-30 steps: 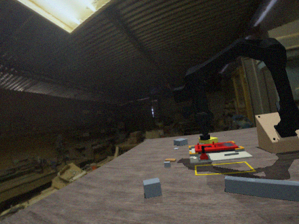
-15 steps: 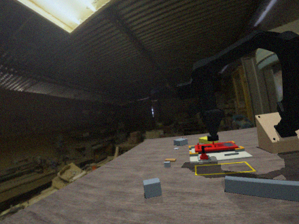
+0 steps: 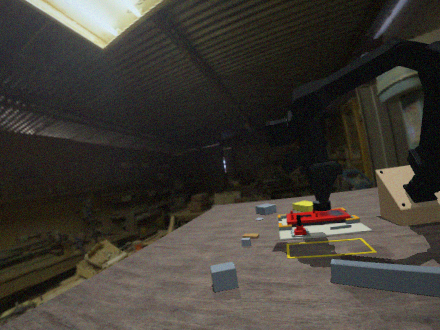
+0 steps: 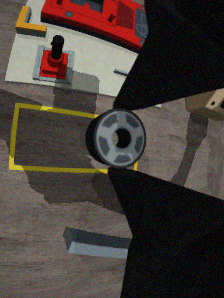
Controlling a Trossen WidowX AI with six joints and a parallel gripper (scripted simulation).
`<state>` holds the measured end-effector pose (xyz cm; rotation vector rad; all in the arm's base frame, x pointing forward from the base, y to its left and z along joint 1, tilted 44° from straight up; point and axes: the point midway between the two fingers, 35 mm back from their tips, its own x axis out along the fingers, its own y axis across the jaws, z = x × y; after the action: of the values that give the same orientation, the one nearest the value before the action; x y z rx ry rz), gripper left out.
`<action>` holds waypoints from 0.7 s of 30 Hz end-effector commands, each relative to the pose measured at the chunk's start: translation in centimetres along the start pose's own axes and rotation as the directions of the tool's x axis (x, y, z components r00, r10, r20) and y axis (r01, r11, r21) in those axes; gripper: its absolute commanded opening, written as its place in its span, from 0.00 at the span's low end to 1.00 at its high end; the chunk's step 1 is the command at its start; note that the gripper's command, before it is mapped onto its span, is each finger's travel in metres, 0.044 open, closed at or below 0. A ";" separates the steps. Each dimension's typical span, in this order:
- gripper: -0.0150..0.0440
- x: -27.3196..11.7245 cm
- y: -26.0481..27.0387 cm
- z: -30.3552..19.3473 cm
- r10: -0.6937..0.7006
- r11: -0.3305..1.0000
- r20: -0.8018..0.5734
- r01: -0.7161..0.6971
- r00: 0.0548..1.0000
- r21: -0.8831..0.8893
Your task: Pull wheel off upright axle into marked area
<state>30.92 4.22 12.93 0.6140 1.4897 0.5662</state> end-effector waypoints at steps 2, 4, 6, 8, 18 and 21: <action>0.25 1.3 0.2 -0.2 0.006 1.000 0.000 -0.006 1.000 0.006; 0.25 1.5 0.2 -0.2 0.006 1.000 0.000 -0.006 1.000 0.006; 0.25 2.0 0.1 -0.1 0.005 1.000 0.000 -0.005 1.000 0.006; 0.25 2.8 0.1 0.0 0.004 1.000 0.000 -0.004 1.000 0.006; 0.25 8.5 0.2 0.0 0.007 1.000 0.001 -0.007 1.000 0.005; 0.25 9.7 0.3 -0.2 0.009 1.000 0.000 -0.009 1.000 0.005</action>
<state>31.15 9.87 7.34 0.6109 1.4830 0.5697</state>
